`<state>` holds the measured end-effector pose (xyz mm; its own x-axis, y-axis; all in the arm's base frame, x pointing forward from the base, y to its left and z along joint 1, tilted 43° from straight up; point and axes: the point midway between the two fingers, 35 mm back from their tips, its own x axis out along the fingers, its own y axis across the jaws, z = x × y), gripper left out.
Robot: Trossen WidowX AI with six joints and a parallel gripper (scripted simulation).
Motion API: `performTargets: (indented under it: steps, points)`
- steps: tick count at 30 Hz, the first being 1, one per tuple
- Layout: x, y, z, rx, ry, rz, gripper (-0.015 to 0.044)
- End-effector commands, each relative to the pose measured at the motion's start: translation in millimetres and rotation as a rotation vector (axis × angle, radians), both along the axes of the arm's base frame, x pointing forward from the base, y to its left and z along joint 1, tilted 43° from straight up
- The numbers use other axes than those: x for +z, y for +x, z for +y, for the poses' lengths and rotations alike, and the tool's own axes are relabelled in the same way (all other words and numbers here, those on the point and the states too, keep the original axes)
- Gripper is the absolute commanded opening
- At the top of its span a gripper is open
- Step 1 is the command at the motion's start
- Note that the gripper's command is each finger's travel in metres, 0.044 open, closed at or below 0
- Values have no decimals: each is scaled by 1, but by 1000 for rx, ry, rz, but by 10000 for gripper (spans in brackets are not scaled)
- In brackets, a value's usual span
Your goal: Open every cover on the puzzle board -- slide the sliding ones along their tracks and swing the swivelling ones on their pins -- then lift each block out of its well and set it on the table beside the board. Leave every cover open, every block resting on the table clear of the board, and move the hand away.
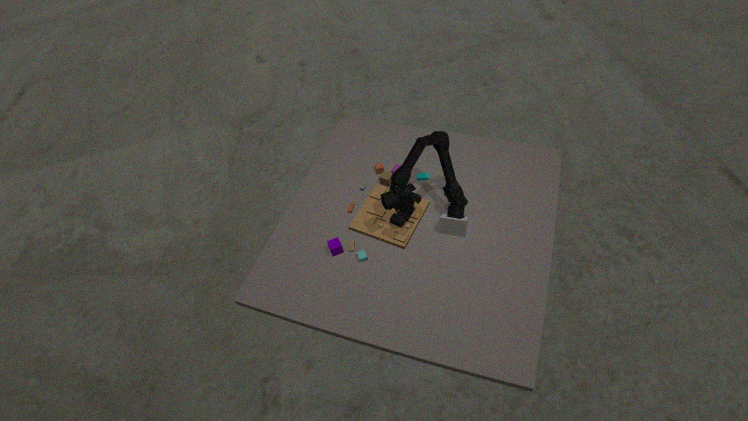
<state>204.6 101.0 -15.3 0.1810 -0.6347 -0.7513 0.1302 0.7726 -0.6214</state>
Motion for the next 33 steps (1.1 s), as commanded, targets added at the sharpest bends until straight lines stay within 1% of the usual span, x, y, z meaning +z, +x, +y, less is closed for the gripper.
performTargets:
  steps: [1, 8, 11, 14, 27, 29, 33]
  points:
    - [-17, 1, -18, 0, -17, 12, 0]
    - [-19, 2, -19, 0, -17, 11, 0]
    - [-20, 2, -19, 67, -33, 69, 0]
    - [-21, 3, -20, 225, -71, 205, 0]
    - [-27, 5, -27, 1121, -280, 972, 0]
    - [-28, 5, -28, 1168, -291, 1012, 0]
    - [-28, 5, -28, 1174, -292, 1018, 0]
